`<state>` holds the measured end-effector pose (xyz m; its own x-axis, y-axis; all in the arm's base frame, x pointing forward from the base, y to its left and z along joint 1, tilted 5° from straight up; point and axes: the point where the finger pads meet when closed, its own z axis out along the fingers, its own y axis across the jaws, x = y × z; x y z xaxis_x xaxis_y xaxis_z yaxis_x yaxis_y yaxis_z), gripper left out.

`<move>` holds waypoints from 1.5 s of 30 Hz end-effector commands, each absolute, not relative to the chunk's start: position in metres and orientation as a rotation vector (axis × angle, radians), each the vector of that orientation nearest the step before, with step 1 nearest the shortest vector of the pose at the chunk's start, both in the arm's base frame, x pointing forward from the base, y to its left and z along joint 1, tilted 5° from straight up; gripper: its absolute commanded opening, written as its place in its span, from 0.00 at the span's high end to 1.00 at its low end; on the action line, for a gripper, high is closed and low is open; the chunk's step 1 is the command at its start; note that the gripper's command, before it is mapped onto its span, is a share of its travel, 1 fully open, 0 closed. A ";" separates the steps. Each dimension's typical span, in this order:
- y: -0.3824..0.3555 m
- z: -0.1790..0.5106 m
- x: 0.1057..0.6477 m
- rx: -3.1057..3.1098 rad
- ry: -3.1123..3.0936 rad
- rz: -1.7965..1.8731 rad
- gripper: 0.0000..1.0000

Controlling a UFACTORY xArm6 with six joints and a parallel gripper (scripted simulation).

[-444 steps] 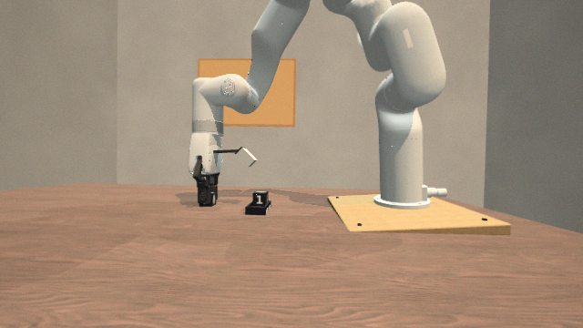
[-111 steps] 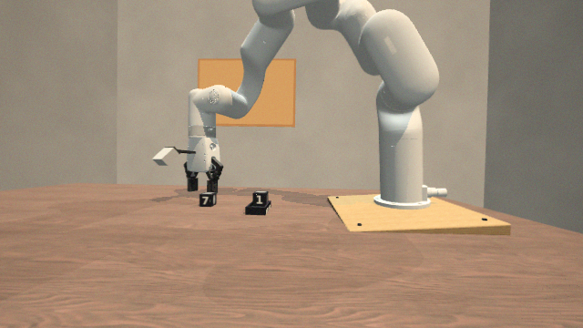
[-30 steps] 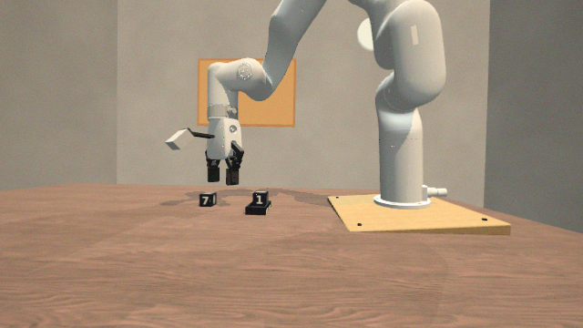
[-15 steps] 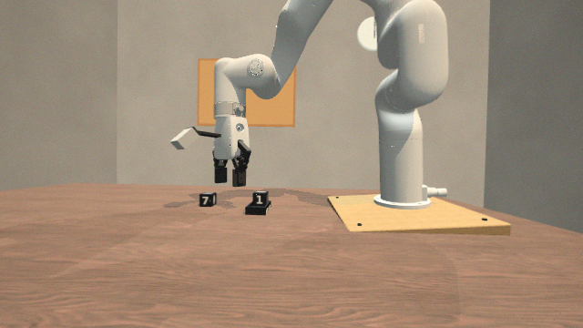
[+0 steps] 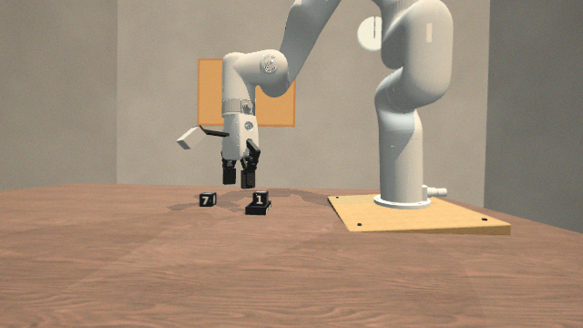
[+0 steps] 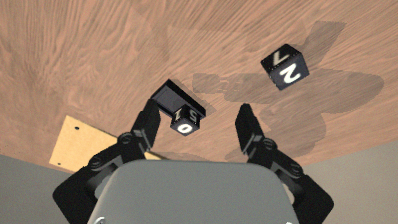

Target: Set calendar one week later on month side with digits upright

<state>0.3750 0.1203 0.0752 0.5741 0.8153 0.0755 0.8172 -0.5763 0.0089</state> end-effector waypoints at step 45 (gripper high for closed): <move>0.176 0.075 0.280 -2.878 -1.176 -0.114 0.00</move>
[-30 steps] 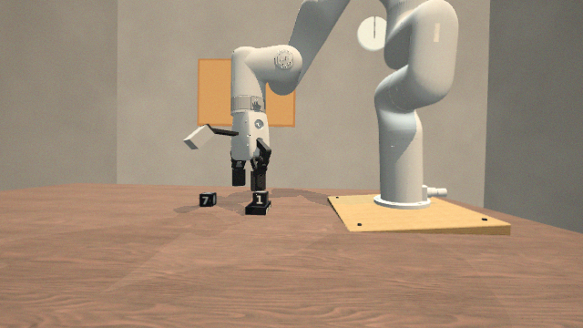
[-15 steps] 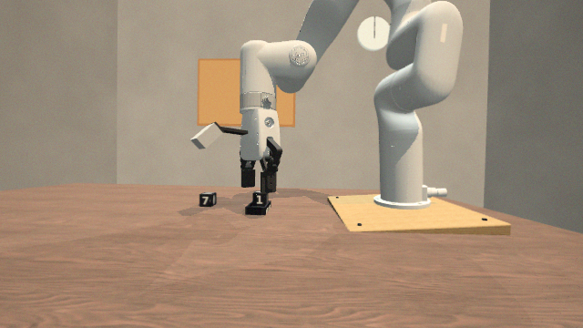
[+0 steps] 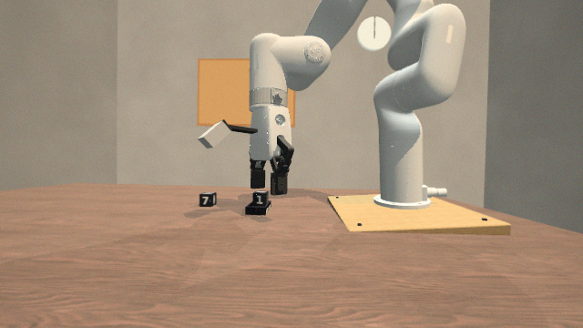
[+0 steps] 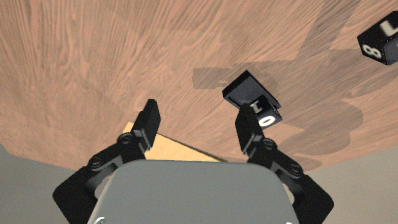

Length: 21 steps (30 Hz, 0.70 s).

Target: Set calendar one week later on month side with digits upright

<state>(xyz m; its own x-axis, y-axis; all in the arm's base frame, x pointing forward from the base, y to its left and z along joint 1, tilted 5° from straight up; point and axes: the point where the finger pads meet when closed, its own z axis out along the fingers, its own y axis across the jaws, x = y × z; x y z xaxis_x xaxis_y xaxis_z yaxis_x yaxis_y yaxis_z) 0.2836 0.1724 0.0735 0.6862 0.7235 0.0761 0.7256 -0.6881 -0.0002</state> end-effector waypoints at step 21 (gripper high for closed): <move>0.203 0.073 0.233 -2.902 -1.110 -0.112 0.00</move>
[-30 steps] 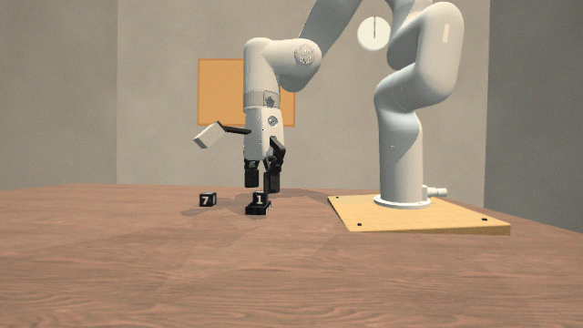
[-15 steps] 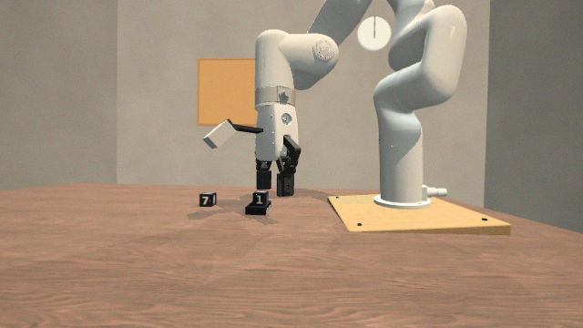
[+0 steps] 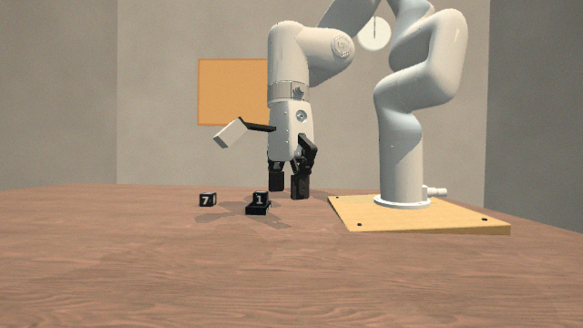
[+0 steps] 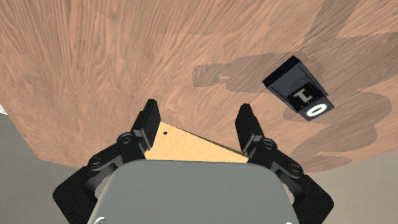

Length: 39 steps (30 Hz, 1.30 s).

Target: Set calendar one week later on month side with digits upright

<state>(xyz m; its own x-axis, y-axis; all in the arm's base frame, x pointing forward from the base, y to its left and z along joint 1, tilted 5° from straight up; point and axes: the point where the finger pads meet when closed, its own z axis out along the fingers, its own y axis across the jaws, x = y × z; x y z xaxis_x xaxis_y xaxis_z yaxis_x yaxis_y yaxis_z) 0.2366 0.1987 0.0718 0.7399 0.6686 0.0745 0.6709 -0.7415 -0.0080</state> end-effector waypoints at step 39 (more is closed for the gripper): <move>0.204 0.042 0.235 -2.902 -1.110 -0.112 0.00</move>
